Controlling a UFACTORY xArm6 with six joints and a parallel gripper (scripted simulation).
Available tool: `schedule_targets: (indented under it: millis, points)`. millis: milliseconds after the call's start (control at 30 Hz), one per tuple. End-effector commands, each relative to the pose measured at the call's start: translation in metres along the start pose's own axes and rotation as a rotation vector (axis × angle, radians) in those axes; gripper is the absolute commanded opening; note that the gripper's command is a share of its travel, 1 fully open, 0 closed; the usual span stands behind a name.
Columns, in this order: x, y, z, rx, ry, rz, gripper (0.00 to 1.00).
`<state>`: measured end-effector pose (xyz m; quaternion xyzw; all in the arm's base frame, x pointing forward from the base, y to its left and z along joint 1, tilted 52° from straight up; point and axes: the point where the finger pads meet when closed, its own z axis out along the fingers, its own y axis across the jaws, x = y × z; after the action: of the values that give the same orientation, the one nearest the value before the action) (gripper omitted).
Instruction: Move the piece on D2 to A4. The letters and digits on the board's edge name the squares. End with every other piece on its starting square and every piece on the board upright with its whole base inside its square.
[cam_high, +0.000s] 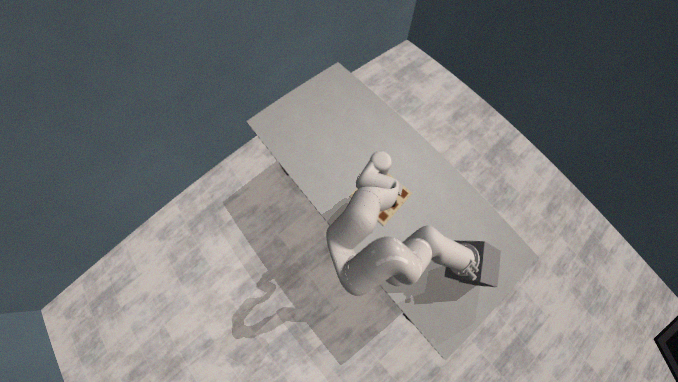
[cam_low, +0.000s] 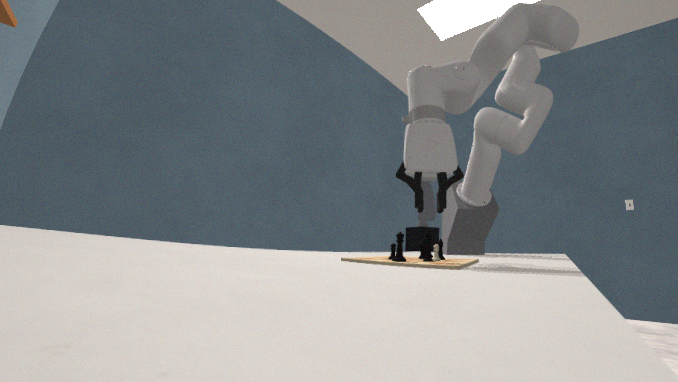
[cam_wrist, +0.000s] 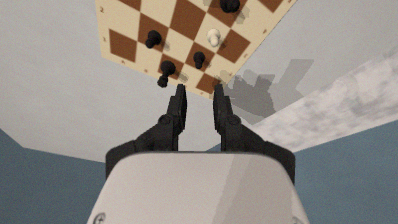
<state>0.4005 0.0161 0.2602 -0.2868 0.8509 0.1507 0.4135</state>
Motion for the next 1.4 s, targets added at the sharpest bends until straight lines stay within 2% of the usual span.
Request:
schedule_targets:
  millis: [0, 333, 1367]
  points:
    - [-0.001, -0.001, 0.0, 0.002, -0.002, -0.002, 0.34]
    - [-0.001, -0.001, 0.005, 0.001, -0.003, -0.008, 0.34]
    - [0.0, -0.002, 0.046, 0.001, -0.003, -0.008, 0.34]
